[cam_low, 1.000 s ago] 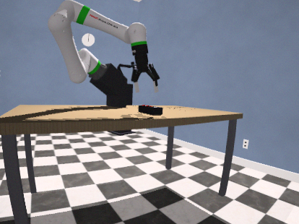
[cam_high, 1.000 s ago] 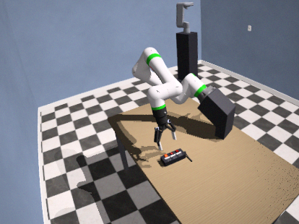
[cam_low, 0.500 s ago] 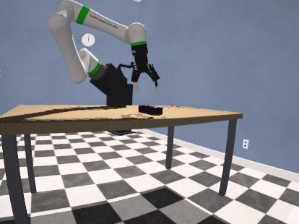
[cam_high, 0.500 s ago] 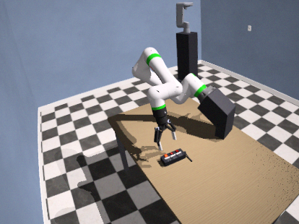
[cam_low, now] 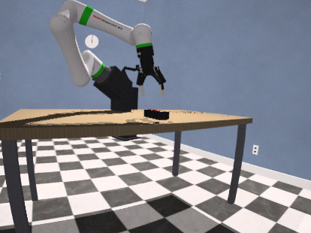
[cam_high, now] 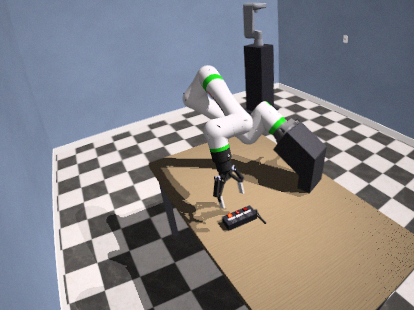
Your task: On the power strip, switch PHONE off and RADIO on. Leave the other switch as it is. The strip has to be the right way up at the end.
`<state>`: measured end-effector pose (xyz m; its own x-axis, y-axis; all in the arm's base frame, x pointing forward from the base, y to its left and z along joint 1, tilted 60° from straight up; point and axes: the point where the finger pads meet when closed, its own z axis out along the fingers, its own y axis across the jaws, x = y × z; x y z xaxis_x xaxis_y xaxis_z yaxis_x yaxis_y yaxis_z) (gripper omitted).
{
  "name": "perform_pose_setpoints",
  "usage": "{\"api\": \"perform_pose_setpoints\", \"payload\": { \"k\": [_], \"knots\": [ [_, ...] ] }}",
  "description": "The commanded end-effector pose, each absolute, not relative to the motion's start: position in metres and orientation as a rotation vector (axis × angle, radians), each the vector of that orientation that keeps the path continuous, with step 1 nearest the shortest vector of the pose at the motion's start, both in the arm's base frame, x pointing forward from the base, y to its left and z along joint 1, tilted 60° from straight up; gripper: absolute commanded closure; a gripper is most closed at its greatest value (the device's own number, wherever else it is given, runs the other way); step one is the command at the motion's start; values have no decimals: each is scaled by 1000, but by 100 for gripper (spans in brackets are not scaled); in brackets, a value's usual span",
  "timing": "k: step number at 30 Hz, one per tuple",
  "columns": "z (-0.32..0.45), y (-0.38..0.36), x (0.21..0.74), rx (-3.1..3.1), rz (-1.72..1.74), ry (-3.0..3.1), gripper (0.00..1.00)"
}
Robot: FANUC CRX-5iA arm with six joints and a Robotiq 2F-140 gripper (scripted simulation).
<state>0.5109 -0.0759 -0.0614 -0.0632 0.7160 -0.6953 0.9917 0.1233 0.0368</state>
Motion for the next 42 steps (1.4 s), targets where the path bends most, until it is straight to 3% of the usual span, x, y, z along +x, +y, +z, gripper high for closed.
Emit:
{"api": "perform_pose_setpoints", "payload": {
  "k": [1, 36, 42],
  "knots": [
    [-61, -76, 511, 1648, -627, 1839, 0],
    [-62, -75, 511, 1650, -629, 1834, 0],
    [-87, -30, 508, 1698, -685, 1562, 0]
  ]
}}
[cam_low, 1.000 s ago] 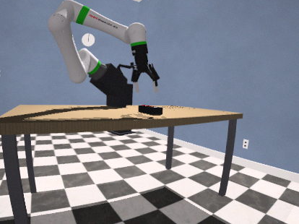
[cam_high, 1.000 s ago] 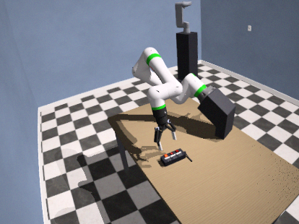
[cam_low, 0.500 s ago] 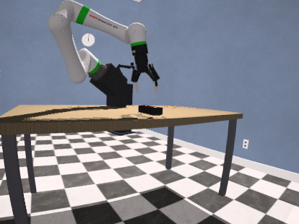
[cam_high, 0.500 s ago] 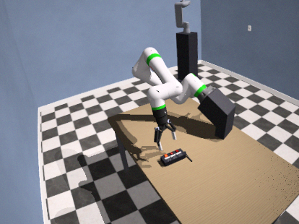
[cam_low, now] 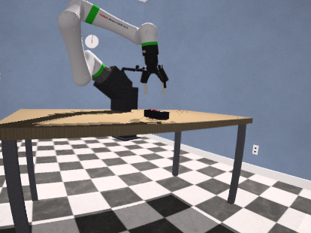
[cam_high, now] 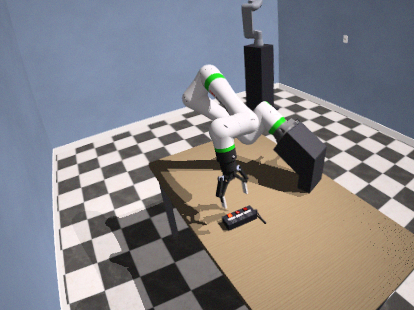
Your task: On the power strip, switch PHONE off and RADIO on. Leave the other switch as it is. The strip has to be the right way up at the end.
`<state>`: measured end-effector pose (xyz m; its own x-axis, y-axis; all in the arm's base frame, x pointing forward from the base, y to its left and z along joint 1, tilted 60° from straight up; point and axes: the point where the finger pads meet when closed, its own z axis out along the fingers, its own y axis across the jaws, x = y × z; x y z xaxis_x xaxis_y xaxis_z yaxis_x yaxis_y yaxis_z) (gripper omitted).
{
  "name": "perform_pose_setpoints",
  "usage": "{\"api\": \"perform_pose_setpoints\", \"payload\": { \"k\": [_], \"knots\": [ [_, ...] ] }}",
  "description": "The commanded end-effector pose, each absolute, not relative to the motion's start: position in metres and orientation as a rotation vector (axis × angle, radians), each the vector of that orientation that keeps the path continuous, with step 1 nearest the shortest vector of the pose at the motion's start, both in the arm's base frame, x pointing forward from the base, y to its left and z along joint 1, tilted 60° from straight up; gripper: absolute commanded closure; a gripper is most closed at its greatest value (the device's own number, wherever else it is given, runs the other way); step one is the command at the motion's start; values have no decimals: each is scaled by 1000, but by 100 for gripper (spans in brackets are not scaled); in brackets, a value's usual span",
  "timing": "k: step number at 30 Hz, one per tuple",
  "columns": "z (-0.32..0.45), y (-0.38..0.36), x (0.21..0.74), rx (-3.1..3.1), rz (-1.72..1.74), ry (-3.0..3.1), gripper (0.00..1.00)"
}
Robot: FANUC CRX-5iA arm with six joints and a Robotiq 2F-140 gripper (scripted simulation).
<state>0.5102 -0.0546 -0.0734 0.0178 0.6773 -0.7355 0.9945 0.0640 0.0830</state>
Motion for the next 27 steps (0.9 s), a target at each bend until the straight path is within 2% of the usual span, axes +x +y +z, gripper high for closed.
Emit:
{"api": "perform_pose_setpoints", "payload": {
  "k": [1, 7, 27],
  "knots": [
    [-87, -30, 508, 1698, -685, 1562, 0],
    [-102, 0, 500, 1692, -687, 1379, 0],
    [-102, 0, 500, 1669, -708, 1410, 0]
  ]
}}
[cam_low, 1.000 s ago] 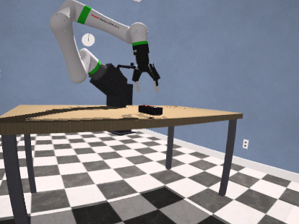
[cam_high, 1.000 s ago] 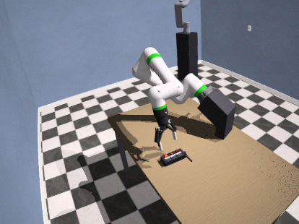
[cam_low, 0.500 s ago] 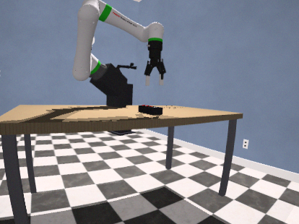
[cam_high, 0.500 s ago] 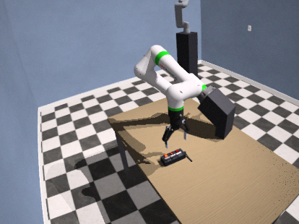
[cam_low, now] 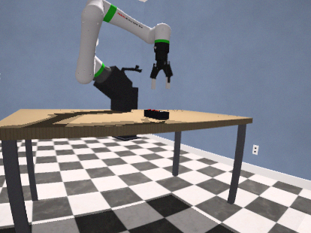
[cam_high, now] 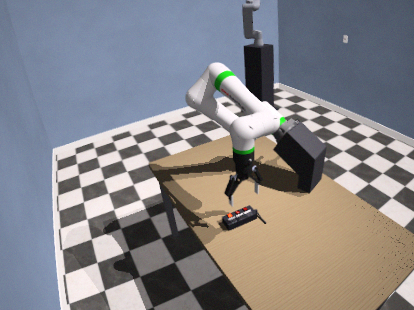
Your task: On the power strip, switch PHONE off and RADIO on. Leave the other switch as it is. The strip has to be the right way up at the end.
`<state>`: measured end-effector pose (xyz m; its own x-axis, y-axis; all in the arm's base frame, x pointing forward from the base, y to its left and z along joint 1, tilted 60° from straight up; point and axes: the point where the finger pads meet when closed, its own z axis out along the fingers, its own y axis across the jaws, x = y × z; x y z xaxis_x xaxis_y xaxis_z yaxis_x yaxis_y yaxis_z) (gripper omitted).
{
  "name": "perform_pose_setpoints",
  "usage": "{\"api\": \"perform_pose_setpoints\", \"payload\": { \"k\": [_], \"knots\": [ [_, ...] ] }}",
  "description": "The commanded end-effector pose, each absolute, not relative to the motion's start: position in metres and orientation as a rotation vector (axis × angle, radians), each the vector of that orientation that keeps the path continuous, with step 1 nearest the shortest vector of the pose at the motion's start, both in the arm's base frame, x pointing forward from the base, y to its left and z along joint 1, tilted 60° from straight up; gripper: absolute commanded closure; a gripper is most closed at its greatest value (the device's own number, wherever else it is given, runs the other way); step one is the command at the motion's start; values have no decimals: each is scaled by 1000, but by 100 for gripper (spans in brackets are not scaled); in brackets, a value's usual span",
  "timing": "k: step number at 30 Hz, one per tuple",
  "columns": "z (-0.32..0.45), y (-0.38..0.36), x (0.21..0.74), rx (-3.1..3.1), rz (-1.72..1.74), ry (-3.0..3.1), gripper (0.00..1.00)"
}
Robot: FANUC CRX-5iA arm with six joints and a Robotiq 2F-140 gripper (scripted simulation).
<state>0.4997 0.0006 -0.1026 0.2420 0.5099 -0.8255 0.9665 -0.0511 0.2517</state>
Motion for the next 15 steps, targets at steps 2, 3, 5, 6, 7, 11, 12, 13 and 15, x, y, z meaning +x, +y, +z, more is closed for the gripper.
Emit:
{"api": "perform_pose_setpoints", "payload": {
  "k": [2, 3, 5, 6, 7, 11, 12, 13, 15],
  "knots": [
    [-102, -4, 500, 1622, -751, 1480, 0],
    [-101, -6, 501, 1586, -782, 1531, 0],
    [-100, -13, 501, 1486, -862, 1660, 0],
    [-99, -17, 501, 1423, -908, 1735, 0],
    [-98, -21, 502, 1388, -932, 1773, 0],
    [-95, -39, 502, 1221, -1033, 1934, 0],
    [-95, -39, 502, 1221, -1033, 1934, 0],
    [-95, -39, 502, 1221, -1033, 1934, 0],
    [-93, -48, 502, 1052, -1126, 2076, 0]
  ]
}}
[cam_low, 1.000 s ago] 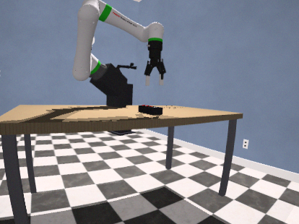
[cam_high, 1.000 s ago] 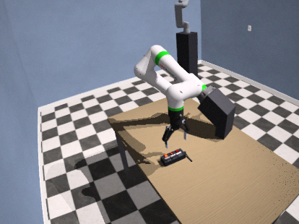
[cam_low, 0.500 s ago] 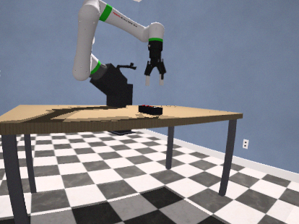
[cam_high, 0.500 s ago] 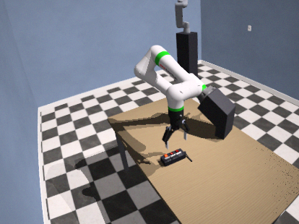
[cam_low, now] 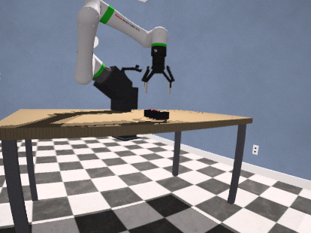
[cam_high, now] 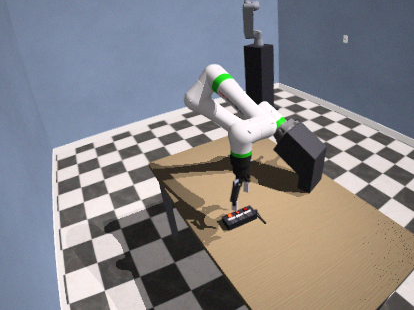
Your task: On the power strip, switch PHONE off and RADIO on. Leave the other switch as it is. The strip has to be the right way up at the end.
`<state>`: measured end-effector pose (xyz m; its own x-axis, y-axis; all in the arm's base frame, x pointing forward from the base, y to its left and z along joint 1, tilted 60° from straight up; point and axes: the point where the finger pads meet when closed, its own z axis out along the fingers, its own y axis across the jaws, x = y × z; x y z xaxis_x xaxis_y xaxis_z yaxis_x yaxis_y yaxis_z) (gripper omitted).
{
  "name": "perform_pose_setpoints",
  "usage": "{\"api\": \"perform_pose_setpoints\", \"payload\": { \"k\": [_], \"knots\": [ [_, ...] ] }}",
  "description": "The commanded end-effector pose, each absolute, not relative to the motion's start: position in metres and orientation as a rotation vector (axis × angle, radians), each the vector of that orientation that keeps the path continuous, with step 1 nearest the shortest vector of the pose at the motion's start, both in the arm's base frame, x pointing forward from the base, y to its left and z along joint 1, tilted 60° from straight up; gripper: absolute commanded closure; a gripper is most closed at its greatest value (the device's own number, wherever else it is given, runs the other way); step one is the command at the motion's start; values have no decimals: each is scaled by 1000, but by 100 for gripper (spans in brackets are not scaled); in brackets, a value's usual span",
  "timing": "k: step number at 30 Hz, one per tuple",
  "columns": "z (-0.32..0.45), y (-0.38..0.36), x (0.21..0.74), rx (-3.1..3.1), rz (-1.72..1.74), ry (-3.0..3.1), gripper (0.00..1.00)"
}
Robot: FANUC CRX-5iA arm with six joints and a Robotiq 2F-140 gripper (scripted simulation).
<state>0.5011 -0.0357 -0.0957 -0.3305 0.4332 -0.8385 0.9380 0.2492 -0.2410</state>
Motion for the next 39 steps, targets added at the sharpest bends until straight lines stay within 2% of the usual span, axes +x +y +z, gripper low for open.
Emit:
{"api": "perform_pose_setpoints", "payload": {
  "k": [1, 10, 11, 16, 39],
  "knots": [
    [-93, -52, 502, 1011, -1146, 2106, 0],
    [-91, -65, 501, 543, -1345, 2404, 0],
    [-91, -65, 501, 489, -1365, 2435, 100],
    [-91, -65, 501, 336, -1418, 2521, 100],
    [-91, -65, 501, 336, -1418, 2521, 100]
  ]
}}
